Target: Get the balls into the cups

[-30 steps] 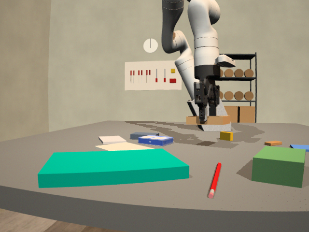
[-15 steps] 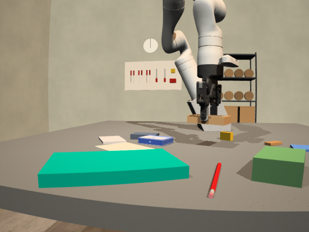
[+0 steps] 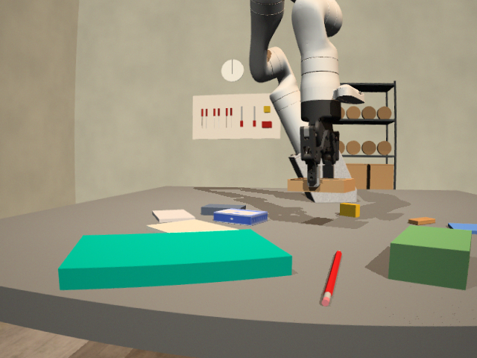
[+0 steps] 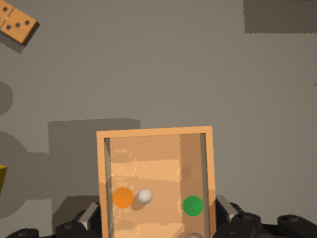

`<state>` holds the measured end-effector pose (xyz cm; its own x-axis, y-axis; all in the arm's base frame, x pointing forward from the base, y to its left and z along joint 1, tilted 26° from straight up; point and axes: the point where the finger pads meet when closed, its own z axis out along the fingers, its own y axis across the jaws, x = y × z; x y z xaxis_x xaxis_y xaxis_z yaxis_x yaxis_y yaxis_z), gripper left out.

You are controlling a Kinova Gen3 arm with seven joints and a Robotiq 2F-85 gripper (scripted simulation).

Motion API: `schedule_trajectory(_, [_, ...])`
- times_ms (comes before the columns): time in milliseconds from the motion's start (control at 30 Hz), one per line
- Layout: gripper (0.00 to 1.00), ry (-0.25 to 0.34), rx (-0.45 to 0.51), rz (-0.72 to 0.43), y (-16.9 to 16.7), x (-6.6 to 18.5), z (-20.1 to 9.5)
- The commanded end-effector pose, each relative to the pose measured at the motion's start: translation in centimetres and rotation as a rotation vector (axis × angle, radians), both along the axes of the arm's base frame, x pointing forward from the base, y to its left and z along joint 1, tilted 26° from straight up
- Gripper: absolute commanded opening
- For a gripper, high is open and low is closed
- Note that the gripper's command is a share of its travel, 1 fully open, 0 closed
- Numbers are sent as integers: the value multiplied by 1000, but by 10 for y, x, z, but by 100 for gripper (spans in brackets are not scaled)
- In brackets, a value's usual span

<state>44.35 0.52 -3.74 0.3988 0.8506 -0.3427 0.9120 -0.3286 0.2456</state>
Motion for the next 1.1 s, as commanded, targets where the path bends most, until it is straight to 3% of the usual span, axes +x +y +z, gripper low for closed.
schedule_trajectory(0, [73,-3,-3,3,2,1,1])
schedule_trajectory(400, [73,27,-27,-14,2,2,0])
schedule_trajectory(800, [73,-10,3,6,2,1,1])
schedule_trajectory(1067, [73,13,-16,-7,2,1,0])
